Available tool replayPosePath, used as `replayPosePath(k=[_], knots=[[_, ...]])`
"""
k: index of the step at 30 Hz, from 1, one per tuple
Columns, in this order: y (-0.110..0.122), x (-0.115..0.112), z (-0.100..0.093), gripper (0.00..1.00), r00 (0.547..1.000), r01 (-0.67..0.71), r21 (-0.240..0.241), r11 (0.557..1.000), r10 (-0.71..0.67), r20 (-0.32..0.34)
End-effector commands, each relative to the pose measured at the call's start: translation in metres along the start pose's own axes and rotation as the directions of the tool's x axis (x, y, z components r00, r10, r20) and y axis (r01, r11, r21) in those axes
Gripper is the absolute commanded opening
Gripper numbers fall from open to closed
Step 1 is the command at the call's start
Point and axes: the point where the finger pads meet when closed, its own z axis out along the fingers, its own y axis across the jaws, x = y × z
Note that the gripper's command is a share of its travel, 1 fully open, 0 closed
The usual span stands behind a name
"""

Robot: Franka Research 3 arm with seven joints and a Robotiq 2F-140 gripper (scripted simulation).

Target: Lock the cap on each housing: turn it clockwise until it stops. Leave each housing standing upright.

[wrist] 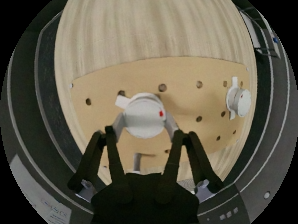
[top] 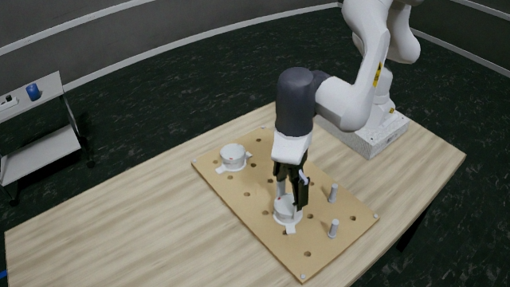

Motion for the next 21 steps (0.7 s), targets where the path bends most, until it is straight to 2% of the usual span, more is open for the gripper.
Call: replayPosePath(k=[1,10,21], knots=[[0.0010,-0.0002,0.0015,0.10,0.990,0.138,0.001,0.990,-0.138,0.000],[0.0010,-0.0002,0.0014,0.10,0.936,0.351,0.001,0.936,-0.351,0.000],[0.0009,-0.0001,0.0013,0.10,0.908,0.419,0.001,0.908,-0.419,0.000]])
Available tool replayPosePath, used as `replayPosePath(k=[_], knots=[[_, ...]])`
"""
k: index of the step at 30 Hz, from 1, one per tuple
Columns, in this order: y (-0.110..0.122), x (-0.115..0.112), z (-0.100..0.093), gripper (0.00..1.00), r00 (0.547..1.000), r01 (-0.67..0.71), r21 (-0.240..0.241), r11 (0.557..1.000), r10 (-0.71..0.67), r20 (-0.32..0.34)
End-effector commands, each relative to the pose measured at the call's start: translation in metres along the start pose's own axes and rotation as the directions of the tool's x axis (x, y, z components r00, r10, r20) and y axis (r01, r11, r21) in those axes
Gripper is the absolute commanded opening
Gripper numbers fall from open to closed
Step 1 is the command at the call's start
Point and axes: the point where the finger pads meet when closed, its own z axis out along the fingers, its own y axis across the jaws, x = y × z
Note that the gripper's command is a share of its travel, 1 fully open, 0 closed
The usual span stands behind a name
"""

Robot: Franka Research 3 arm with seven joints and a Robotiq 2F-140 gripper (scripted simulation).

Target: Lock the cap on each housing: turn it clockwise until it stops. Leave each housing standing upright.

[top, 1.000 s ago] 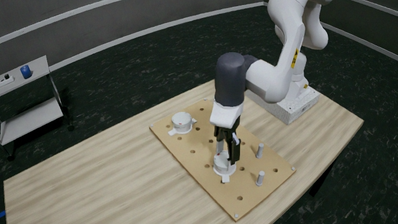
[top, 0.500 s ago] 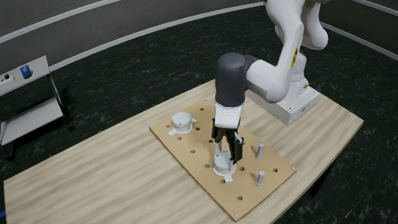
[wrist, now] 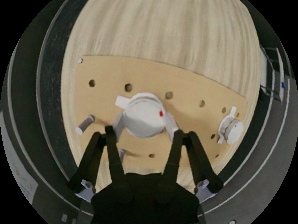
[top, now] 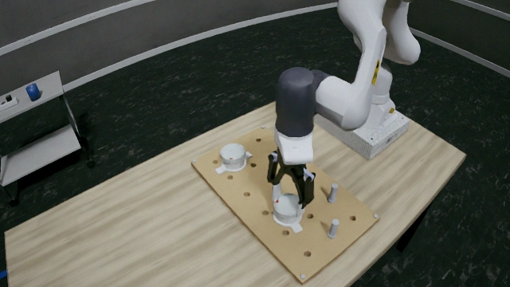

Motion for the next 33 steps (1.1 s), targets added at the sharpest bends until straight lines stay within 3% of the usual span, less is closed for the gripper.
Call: replayPosePath(k=[1,9,15,23,25,33], knots=[[0.0013,-0.0015,0.0015,0.10,0.996,0.091,0.005,0.996,-0.091,0.001],[0.0013,-0.0015,0.0016,0.10,0.994,0.110,0.005,0.994,-0.110,0.001],[0.0014,-0.0016,0.0017,0.10,0.979,0.203,0.005,0.979,-0.203,0.001],[0.0014,-0.0017,0.0017,0.10,0.916,0.400,0.005,0.916,-0.400,0.000],[0.0014,-0.0017,0.0017,0.10,0.916,0.400,0.005,0.916,-0.400,0.000],[0.0013,-0.0016,0.0016,0.10,0.842,0.539,0.005,0.842,-0.539,-0.002]])
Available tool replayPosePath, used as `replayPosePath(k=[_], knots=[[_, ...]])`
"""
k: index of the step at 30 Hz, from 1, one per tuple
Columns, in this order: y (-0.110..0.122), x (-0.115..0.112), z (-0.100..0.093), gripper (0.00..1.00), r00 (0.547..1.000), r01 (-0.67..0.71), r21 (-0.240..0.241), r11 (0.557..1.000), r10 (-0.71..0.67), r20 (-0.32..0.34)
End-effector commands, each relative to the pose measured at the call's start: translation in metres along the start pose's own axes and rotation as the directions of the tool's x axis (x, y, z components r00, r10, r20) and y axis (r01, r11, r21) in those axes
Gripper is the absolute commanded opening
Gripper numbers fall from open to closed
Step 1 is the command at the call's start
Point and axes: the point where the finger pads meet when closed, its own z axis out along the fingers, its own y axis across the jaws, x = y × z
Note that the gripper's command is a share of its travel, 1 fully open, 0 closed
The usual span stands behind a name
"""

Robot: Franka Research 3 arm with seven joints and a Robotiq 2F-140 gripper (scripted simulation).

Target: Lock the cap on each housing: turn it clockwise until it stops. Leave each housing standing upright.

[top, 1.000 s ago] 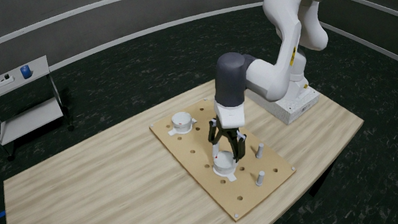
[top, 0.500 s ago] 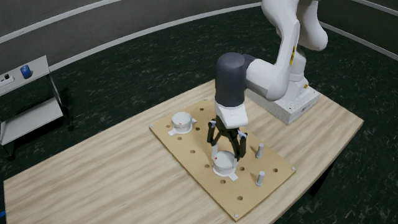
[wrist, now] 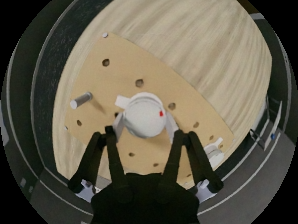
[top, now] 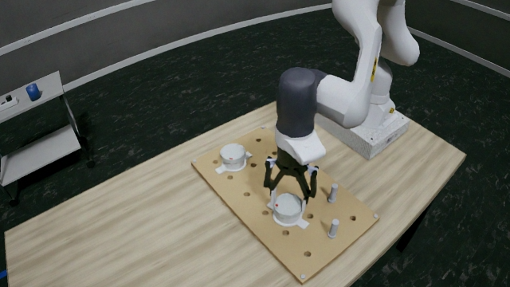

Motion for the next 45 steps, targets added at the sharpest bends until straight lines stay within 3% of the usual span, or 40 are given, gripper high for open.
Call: replayPosePath(k=[1,45], knots=[[0.001,-0.002,0.002,0.10,0.987,0.159,0.009,0.987,-0.159,-0.004],[0.009,0.009,0.002,0.10,0.984,0.178,0.009,0.984,-0.178,-0.004]])
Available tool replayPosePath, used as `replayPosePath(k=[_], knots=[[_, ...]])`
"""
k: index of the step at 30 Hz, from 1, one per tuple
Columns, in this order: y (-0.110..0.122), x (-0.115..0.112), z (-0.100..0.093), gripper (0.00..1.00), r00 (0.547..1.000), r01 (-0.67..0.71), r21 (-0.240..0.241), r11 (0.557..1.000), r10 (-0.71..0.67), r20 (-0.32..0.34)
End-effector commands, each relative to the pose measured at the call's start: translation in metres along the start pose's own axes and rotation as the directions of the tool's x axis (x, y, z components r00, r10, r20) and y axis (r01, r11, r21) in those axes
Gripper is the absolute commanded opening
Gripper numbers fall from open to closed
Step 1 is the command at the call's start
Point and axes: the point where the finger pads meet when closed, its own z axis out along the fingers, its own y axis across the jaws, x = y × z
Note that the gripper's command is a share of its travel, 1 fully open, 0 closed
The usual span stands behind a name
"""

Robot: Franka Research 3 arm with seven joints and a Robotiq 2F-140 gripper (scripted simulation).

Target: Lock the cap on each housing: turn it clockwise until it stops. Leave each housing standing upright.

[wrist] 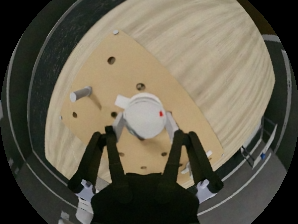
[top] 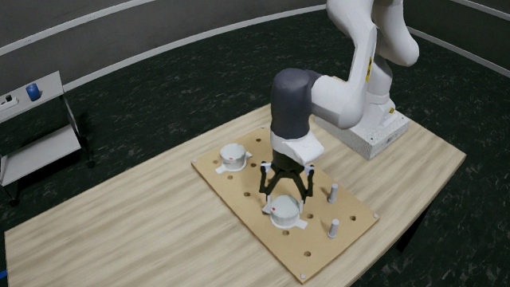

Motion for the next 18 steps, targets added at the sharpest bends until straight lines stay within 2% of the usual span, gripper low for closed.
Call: replayPosePath(k=[1,18], knots=[[0.0012,-0.0018,0.0016,0.10,1.000,0.006,0.002,1.000,-0.006,0.004],[-0.0008,0.0002,0.0017,0.10,1.000,0.006,0.002,1.000,-0.006,0.004]])
